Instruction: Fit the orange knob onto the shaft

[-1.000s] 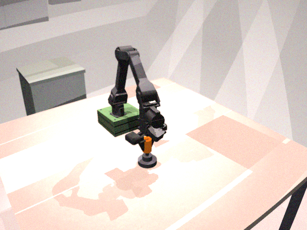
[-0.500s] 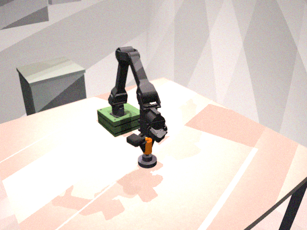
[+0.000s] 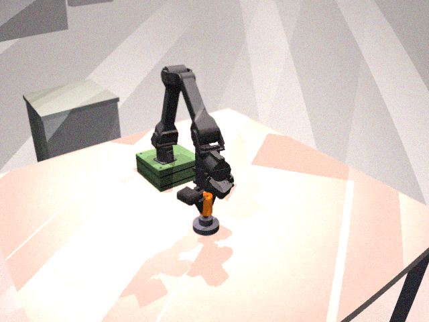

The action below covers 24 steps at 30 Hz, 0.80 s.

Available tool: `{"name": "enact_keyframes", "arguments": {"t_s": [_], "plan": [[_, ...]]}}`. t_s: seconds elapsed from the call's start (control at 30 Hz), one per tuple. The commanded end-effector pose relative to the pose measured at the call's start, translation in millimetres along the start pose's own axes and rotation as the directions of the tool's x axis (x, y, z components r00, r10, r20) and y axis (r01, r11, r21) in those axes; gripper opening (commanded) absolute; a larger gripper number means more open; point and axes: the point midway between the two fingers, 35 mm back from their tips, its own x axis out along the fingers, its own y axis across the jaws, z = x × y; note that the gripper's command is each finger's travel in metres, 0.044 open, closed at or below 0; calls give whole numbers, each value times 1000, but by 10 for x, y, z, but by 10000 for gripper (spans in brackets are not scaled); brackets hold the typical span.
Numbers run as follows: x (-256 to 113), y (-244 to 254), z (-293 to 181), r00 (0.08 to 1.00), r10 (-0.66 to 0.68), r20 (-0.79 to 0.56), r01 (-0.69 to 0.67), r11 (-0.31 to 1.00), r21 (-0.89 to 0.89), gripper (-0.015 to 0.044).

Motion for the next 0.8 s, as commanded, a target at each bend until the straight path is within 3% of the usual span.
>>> {"name": "enact_keyframes", "arguments": {"t_s": [0.0, 0.2, 0.77], "plan": [[-33, 0, -5, 1000, -3, 3, 3, 1000, -13, 0], [-21, 10, -27, 1000, -3, 2, 3, 979, -202, 0], [13, 9, -26, 1000, -3, 2, 3, 977, -212, 0]]}}
